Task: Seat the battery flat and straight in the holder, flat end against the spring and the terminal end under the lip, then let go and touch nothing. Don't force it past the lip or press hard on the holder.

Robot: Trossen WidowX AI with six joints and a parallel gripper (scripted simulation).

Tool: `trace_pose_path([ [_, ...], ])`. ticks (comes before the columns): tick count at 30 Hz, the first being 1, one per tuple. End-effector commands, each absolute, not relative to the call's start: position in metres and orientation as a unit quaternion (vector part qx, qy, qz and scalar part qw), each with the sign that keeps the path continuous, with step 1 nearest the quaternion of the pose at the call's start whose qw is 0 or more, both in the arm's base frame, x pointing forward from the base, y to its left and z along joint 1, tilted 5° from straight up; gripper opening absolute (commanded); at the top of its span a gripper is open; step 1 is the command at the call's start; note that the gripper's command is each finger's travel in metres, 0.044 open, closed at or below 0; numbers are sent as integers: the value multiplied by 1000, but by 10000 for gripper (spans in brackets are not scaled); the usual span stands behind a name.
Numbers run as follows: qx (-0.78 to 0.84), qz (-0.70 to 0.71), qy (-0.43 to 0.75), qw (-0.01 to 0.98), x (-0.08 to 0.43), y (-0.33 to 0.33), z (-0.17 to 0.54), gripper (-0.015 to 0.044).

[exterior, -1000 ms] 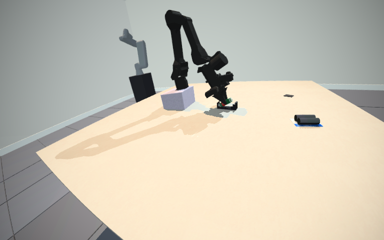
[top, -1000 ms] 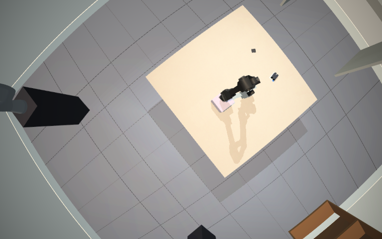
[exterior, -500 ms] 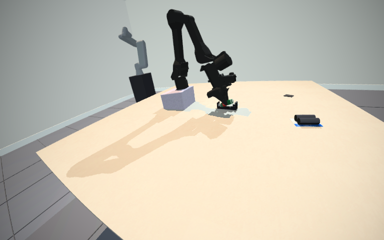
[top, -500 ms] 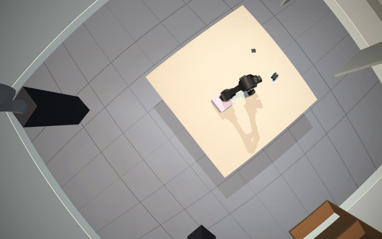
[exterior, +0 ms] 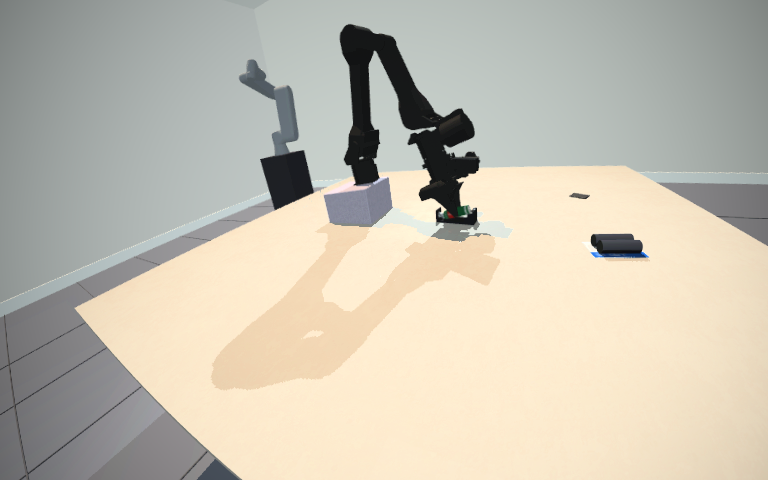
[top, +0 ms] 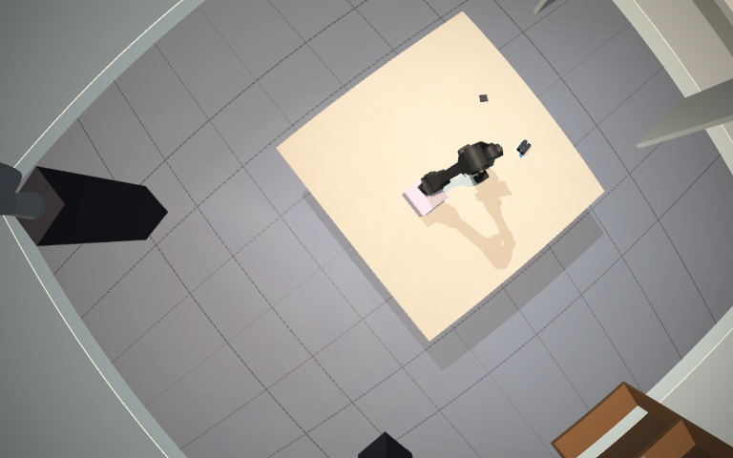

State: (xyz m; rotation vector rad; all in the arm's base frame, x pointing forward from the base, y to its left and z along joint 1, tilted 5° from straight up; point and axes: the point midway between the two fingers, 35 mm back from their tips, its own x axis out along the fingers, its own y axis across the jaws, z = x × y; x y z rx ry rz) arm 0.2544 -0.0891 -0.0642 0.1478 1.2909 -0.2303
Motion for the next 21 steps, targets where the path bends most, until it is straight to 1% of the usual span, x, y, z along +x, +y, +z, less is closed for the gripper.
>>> trace_pose_path([
  [1, 72, -106, 616, 777, 252, -88, -68, 78],
  [21, 78, -101, 662, 738, 253, -89, -70, 78],
])
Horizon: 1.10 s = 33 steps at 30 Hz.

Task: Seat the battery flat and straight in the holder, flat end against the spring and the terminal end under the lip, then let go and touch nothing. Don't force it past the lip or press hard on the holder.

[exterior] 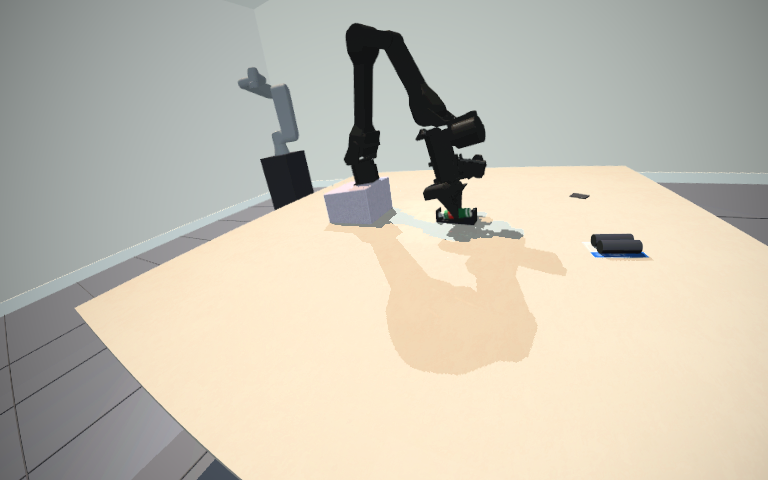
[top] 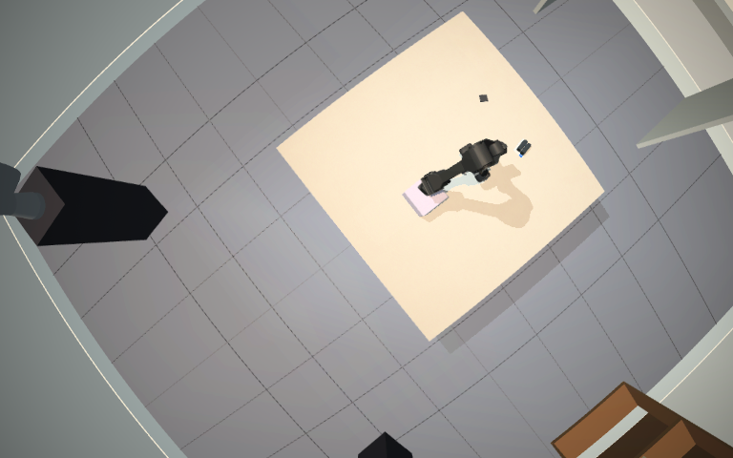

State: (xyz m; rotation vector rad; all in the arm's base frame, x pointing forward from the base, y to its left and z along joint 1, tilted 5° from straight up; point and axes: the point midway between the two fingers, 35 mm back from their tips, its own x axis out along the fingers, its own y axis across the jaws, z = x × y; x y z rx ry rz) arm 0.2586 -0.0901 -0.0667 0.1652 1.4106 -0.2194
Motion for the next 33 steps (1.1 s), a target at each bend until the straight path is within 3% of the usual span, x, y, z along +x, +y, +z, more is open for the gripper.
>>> trace_pose_path([
  [1, 78, -100, 665, 736, 253, -89, -70, 78],
  [33, 86, -91, 710, 692, 260, -91, -70, 78],
])
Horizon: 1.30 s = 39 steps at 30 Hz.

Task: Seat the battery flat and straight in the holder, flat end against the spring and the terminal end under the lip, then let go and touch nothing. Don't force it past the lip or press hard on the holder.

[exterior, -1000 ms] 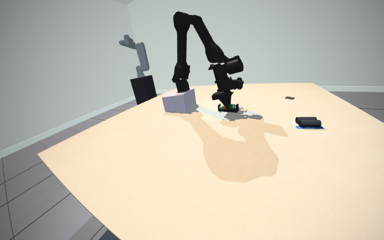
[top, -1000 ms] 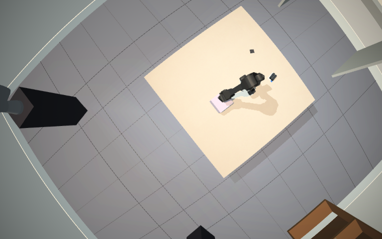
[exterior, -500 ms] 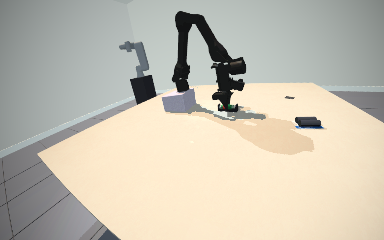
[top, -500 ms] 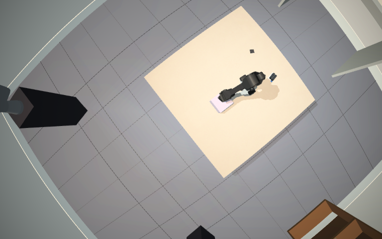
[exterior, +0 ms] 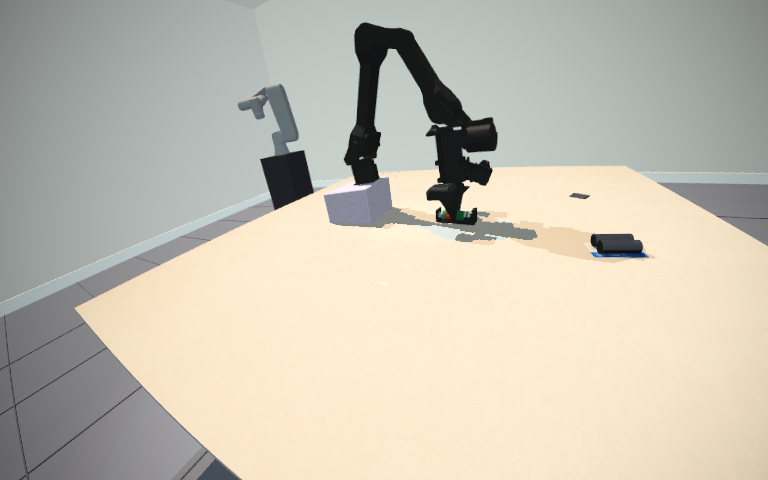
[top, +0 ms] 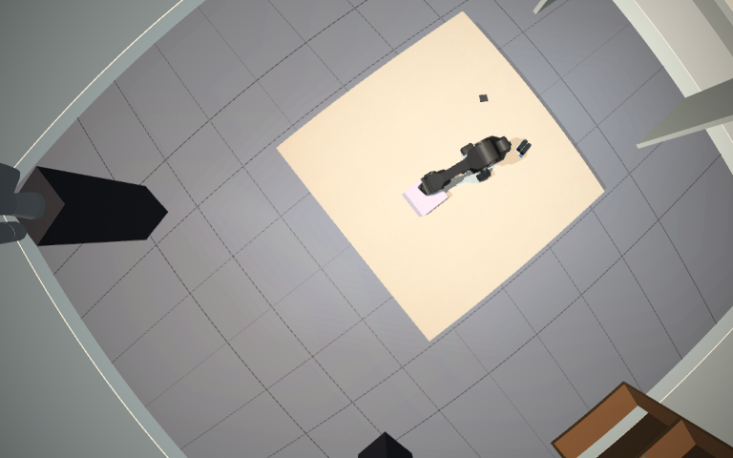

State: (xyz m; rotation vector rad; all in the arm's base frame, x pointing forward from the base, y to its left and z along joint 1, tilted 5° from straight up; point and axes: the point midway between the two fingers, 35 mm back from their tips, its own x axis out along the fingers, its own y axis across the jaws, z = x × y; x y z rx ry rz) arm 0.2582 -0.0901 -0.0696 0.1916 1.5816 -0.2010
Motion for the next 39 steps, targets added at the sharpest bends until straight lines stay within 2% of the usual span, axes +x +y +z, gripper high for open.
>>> trace_pose_path([
  [1, 86, -91, 711, 692, 261, -91, -70, 78],
  [39, 89, -89, 720, 683, 270, -94, -71, 78],
])
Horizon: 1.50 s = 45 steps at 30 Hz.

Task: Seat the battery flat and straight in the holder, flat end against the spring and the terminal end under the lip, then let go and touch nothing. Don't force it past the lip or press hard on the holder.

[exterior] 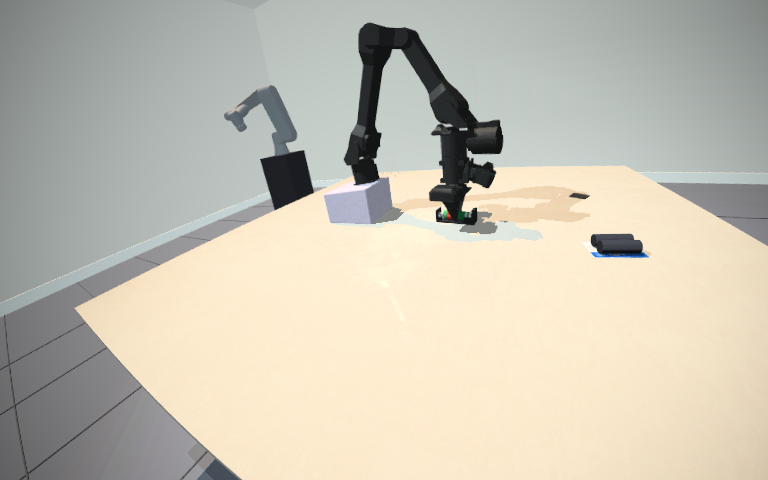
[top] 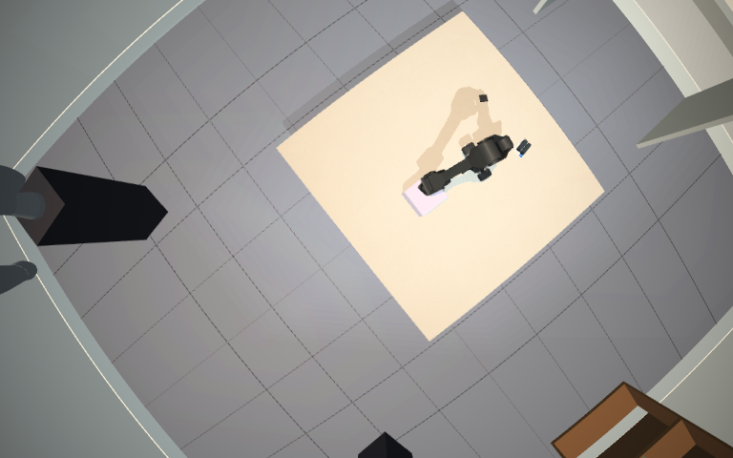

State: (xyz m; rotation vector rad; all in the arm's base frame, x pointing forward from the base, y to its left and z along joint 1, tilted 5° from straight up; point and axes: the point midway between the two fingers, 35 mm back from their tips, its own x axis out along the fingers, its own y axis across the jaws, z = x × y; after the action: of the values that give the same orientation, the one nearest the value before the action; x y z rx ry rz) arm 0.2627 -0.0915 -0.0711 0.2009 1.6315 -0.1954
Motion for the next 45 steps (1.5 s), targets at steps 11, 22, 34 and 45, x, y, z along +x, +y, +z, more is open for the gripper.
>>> trace_pose_path([
  [11, 90, -88, 724, 678, 265, -92, -71, 78],
  [22, 90, -87, 726, 676, 271, -94, -71, 78],
  [34, 91, -86, 730, 672, 267, -93, -72, 78],
  [45, 91, -86, 732, 670, 270, -94, -71, 78],
])
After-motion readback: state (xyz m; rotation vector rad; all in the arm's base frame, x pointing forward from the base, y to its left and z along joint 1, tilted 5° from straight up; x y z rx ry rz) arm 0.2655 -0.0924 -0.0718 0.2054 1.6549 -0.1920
